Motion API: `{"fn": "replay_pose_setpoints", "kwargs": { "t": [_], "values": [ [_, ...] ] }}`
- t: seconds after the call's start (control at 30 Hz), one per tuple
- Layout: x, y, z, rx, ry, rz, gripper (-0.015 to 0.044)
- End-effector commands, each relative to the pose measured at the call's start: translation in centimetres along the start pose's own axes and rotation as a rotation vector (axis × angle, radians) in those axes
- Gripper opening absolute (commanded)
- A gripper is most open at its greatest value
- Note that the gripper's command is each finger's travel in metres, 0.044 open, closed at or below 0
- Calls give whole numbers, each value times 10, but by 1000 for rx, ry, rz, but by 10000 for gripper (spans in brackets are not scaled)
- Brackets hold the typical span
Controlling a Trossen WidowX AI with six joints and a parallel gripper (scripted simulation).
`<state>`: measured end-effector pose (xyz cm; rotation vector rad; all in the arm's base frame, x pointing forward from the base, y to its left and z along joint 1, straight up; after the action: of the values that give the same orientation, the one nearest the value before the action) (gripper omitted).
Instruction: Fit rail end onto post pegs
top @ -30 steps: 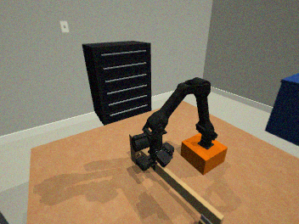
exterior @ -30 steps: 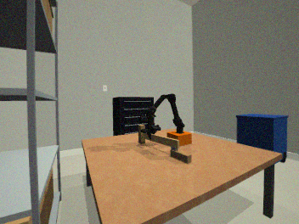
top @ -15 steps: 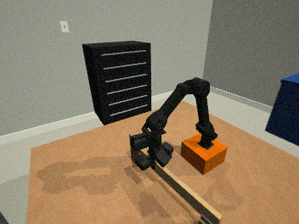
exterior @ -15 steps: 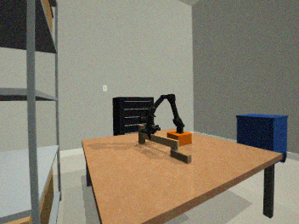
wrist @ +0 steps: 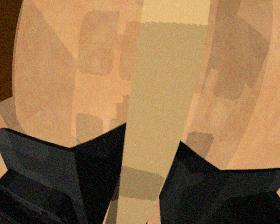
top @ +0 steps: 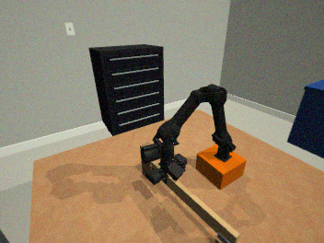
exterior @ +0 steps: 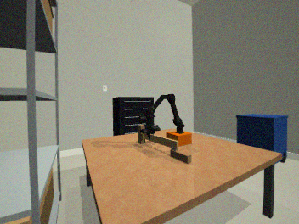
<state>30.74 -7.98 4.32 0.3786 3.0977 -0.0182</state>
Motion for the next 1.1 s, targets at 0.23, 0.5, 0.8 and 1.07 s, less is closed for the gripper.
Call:
{"fn": "replay_pose_setpoints", "kwargs": {
  "t": [0.23,0.5,0.8,1.07],
  "values": [
    [-3,-3,-1,-10,-8,-3,0],
    [-4,-5,-1,-10,-8,-3,0],
    [-4,-8,0,-10,-8,-3,0],
    [-5,-9,2,-9,-8,-3,0]
  ]
}}
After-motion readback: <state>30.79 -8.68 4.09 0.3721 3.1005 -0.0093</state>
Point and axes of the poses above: the point midway between the two fingers, 35 mm back from their tips, its own z axis out along the fingers, its own x axis across the jaws, y = z × x, the point moved 3 cm from there along -z, back along the fingers, and after that the axes turned 13 degrees about z, right-handed, at the moved point
